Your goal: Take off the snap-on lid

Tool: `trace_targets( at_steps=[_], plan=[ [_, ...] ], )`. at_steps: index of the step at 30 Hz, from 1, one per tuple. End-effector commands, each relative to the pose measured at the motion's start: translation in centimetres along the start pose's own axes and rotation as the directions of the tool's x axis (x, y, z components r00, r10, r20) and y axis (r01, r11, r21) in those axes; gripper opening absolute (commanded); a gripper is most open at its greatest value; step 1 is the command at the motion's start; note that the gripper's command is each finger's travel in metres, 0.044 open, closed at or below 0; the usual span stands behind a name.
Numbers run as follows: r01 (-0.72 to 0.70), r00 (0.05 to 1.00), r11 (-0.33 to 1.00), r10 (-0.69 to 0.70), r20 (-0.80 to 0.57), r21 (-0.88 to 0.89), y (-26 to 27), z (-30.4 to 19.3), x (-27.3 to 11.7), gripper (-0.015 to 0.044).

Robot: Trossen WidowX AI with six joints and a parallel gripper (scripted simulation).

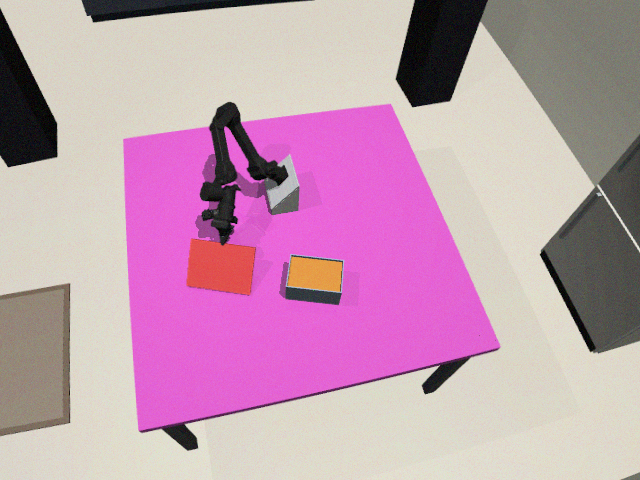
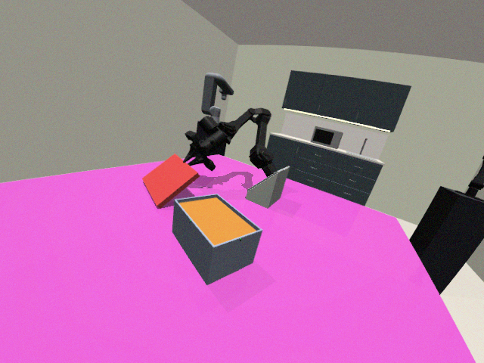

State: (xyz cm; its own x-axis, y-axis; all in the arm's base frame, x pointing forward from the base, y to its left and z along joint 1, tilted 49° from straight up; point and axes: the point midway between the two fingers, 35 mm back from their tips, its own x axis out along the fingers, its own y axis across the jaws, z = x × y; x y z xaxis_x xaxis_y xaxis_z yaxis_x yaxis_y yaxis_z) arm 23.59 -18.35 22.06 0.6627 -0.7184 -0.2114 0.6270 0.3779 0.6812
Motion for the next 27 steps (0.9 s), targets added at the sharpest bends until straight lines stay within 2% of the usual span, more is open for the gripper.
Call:
trace_targets(
  at_steps=[1, 27],
  plan=[
    [0.005, 1.000, 1.000, -0.005, -0.009, -0.011, -0.4, -0.3, 0.4, 0.0000],
    [0.005, 1.000, 1.000, -0.005, -0.008, -0.012, -2.0, -0.3, 1.7, 0.0000]
  ],
)
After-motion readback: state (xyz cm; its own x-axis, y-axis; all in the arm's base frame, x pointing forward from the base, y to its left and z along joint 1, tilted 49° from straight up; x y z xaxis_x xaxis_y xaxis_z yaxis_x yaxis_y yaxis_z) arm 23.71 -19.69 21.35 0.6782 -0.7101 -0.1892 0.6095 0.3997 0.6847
